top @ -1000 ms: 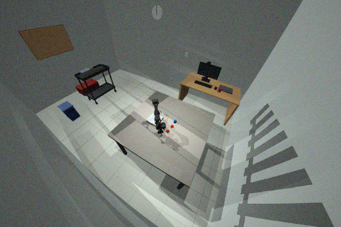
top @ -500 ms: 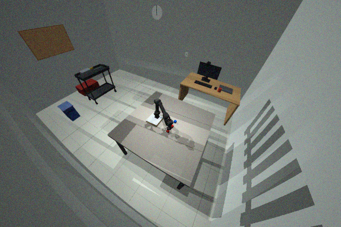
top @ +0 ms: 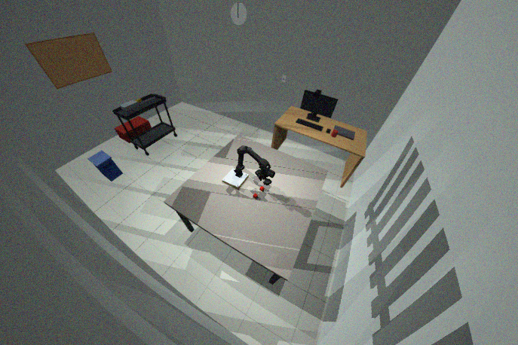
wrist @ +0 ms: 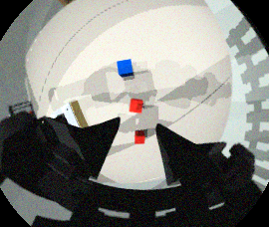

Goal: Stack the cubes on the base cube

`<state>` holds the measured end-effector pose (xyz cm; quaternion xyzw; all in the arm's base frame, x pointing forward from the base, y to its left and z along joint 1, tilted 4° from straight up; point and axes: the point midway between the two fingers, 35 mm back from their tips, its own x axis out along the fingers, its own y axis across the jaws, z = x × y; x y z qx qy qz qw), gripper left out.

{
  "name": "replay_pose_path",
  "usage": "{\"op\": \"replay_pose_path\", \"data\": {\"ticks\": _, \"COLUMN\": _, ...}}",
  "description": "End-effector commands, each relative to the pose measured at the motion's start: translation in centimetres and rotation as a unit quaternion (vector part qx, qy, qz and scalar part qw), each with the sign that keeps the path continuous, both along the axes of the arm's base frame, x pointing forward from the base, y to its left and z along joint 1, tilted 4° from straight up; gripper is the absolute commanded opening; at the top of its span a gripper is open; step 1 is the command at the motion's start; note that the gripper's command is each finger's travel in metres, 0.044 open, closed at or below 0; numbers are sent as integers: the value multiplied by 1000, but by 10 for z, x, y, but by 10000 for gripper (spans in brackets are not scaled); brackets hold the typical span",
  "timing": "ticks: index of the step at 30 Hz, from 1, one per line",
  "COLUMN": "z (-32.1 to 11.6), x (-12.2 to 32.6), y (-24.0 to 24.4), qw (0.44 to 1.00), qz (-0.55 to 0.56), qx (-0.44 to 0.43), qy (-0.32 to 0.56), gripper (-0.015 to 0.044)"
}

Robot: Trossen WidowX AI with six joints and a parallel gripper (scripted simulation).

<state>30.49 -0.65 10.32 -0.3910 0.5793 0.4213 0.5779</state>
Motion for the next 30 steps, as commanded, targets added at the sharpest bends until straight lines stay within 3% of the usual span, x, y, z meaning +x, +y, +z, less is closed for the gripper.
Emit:
{"op": "replay_pose_path", "data": {"ticks": 1, "z": 4, "x": -1, "y": 5, "qw": 1000, "qz": 20, "qx": -12, "qy": 9, "gripper": 265}}
{"op": "replay_pose_path", "data": {"ticks": 5, "z": -2, "x": 0, "y": 5, "qw": 1000, "qz": 20, "qx": -12, "qy": 9, "gripper": 265}}
{"op": "replay_pose_path", "data": {"ticks": 12, "z": -57, "x": -3, "y": 6, "qw": 1000, "qz": 20, "qx": -12, "qy": 9, "gripper": 265}}
{"op": "replay_pose_path", "data": {"ticks": 30, "z": -81, "x": -4, "y": 6, "qw": 1000, "qz": 20, "qx": -12, "qy": 9, "gripper": 265}}
